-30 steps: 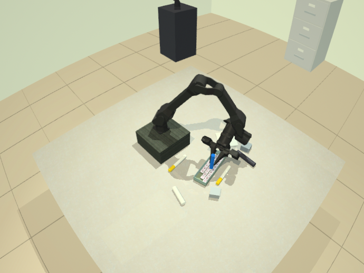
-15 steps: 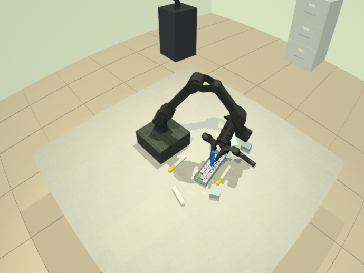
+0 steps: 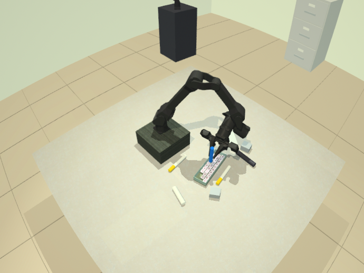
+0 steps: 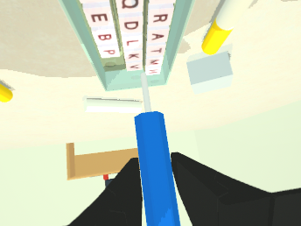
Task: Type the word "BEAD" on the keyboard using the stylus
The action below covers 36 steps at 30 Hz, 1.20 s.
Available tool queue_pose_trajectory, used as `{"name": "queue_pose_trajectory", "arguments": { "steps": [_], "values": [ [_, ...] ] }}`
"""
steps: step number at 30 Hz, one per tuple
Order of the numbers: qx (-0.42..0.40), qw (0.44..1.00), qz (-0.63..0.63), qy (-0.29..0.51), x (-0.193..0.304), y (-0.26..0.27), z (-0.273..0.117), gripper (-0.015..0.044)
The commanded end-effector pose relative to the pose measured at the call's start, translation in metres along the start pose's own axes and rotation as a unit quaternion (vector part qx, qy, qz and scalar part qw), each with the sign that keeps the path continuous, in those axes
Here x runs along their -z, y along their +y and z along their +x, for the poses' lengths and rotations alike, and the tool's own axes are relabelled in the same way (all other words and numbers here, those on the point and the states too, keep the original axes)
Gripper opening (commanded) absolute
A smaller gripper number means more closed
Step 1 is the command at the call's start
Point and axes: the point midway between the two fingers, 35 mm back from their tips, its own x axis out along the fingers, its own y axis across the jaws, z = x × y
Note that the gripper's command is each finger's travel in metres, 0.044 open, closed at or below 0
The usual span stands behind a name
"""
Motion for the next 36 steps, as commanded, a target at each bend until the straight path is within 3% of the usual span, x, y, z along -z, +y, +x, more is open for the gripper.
{"name": "queue_pose_trajectory", "arguments": {
  "steps": [1,11,14,36],
  "values": [
    [-0.004,1.000,-0.002,-0.001,-0.013,0.003,0.006,0.0000],
    [-0.004,1.000,-0.002,-0.001,-0.016,0.004,0.008,0.0000],
    [-0.004,1.000,-0.002,-0.001,-0.018,0.004,0.008,0.0079],
    [-0.004,1.000,-0.002,-0.001,-0.025,0.004,0.011,0.0081]
  ]
}}
